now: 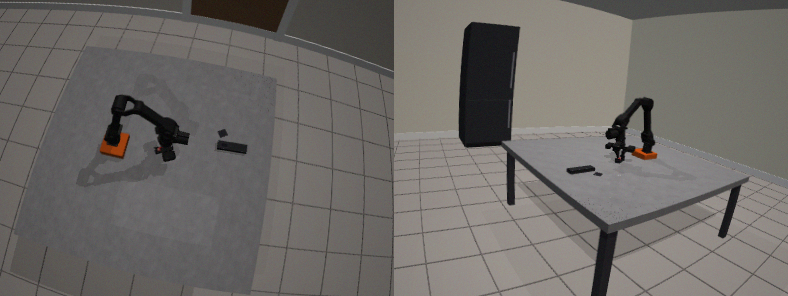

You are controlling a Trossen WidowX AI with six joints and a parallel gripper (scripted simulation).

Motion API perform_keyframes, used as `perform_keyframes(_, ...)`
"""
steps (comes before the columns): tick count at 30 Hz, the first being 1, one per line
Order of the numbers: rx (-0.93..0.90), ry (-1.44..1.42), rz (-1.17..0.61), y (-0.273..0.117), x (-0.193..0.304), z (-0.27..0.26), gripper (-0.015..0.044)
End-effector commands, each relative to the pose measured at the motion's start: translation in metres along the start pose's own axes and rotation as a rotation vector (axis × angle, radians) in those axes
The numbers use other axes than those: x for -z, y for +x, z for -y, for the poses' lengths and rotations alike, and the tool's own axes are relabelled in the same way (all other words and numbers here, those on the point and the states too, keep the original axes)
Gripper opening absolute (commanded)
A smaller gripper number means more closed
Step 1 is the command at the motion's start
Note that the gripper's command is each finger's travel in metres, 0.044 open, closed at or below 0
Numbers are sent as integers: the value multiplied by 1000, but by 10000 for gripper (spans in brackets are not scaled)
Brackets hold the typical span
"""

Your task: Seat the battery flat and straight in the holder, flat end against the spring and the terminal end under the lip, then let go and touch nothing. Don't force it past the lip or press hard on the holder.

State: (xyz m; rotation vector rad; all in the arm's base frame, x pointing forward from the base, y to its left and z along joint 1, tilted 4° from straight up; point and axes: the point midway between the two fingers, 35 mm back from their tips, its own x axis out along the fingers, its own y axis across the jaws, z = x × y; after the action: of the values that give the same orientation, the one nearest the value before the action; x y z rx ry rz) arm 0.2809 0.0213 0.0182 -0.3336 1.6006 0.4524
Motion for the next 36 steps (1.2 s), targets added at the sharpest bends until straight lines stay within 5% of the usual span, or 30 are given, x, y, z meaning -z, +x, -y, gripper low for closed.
perform_keyframes(1, 0, -8, 27, -2, -5, 0, 66)
perform_keyframes(36, -3, -10, 22, 2, 10, 0, 66)
